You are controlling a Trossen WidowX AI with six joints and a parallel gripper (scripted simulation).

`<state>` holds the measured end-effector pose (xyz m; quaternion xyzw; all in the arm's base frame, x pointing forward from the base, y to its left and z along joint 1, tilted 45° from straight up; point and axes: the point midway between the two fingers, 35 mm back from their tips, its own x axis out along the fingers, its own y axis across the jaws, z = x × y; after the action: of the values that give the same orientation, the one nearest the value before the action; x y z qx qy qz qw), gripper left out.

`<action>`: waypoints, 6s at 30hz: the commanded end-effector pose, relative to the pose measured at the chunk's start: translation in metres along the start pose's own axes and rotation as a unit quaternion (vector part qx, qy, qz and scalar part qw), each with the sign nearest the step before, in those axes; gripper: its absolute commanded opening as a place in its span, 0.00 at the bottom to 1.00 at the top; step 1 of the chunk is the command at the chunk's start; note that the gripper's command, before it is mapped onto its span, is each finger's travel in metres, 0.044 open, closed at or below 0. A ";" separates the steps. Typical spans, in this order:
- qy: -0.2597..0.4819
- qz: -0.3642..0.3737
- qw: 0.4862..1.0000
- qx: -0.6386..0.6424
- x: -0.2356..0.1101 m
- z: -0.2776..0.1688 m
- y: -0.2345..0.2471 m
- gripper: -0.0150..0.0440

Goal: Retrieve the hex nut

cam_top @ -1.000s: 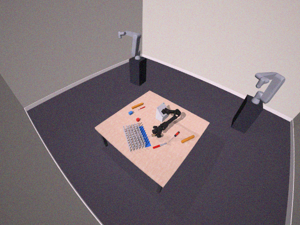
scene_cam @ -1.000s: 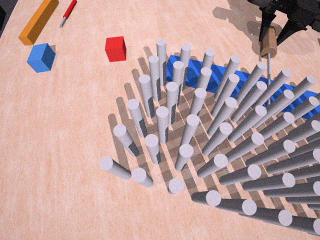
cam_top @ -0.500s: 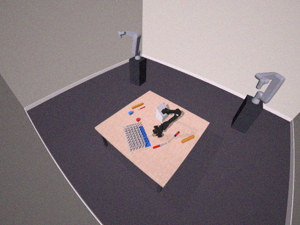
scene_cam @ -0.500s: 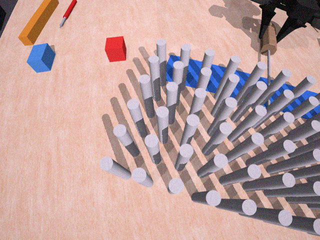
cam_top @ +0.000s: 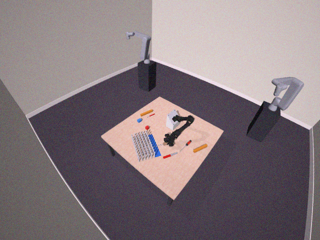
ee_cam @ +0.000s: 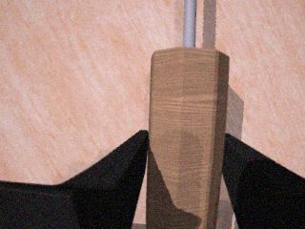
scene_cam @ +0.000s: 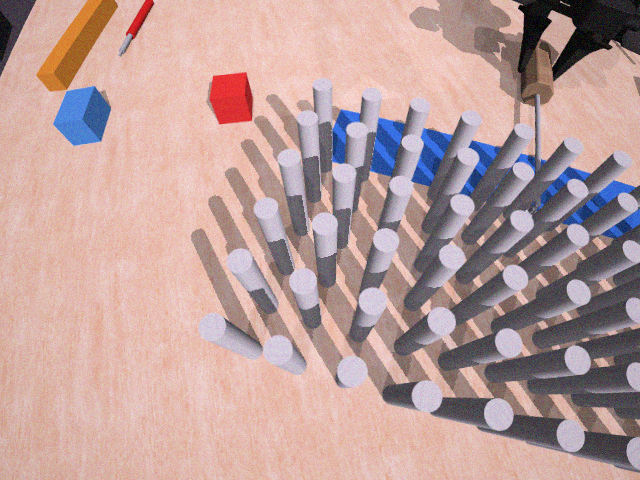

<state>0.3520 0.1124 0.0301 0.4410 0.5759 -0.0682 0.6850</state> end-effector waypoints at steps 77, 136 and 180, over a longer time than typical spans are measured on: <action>-0.001 -0.002 1.000 -0.002 -0.138 0.007 -0.015 0.25; 0.054 0.115 0.617 -0.776 -0.193 -0.134 0.099 0.25; -0.024 0.250 -0.081 -0.964 -0.269 -0.273 0.119 0.25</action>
<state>0.1458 0.2578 0.3272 0.5432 0.0697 -0.7211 -0.4244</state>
